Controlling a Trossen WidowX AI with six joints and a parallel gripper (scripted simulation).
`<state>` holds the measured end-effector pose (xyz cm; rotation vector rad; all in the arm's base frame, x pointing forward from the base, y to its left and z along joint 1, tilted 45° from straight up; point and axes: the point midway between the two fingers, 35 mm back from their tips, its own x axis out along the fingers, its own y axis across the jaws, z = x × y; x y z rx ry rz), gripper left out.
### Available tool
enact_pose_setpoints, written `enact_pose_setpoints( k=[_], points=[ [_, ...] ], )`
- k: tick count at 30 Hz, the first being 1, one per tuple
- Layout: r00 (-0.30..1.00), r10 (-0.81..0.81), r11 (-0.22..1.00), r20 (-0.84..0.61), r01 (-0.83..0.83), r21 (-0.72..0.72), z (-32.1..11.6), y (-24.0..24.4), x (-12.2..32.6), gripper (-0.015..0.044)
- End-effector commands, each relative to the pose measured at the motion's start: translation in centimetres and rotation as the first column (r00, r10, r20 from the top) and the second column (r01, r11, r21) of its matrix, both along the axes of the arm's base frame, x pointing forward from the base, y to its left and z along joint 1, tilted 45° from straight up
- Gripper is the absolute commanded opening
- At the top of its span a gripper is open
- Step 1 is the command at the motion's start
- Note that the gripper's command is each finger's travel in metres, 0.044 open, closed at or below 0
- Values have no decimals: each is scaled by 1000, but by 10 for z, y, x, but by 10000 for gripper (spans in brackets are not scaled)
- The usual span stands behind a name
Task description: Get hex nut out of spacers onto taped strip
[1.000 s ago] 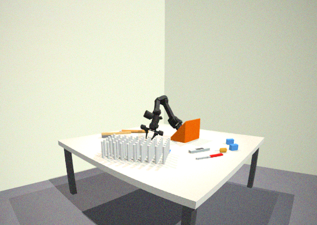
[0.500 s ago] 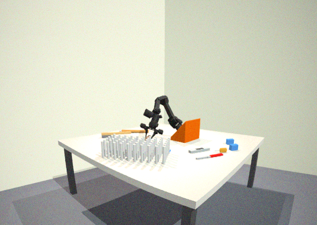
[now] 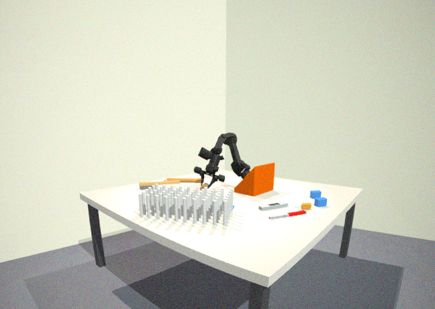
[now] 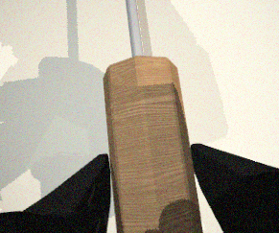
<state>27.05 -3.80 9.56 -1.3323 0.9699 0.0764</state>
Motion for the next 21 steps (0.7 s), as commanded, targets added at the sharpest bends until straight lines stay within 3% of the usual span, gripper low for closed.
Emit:
enact_pose_setpoints(
  k=[1,21],
  points=[
    [1000,12,1000,-6,-12,5,2,2,-5,0],
    [1000,-3,1000,-20,3,24,59,61,-1,0]
  ],
)
